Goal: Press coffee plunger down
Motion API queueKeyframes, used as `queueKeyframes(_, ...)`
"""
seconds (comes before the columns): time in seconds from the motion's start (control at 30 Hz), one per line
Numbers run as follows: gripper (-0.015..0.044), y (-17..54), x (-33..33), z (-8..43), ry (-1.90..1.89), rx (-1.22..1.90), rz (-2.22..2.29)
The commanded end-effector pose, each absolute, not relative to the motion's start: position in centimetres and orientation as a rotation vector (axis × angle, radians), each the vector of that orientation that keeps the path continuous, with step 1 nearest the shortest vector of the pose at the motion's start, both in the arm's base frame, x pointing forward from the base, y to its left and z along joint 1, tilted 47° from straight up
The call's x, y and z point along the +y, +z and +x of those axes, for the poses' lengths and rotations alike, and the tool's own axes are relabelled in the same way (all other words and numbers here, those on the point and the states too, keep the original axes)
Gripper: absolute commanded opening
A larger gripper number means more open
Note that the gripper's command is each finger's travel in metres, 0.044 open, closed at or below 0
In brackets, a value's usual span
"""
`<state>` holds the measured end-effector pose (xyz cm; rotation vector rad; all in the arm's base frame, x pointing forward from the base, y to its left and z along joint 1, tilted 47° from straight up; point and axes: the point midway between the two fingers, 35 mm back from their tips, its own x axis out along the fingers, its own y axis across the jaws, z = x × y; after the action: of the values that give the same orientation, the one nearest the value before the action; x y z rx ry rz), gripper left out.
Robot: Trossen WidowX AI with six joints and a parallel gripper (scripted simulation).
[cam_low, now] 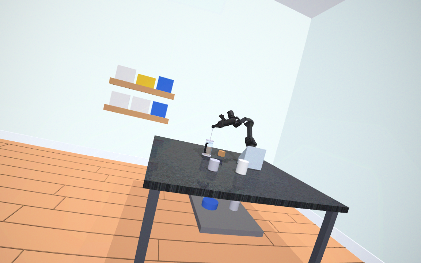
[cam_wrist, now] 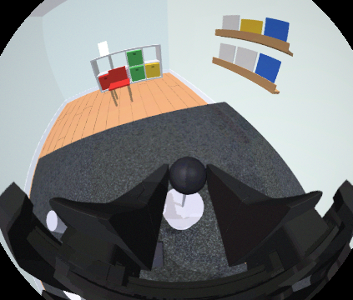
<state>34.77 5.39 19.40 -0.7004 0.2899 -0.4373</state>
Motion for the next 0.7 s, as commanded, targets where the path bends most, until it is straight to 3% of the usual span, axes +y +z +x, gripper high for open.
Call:
queueKeyframes(0.0, 0.0128, 18.2, 4.6, 34.9, -0.438, 0.308, -0.707)
queueKeyframes(0.67, 0.0128, 15.9, 2.3, 35.7, -0.438, 0.309, -0.706)
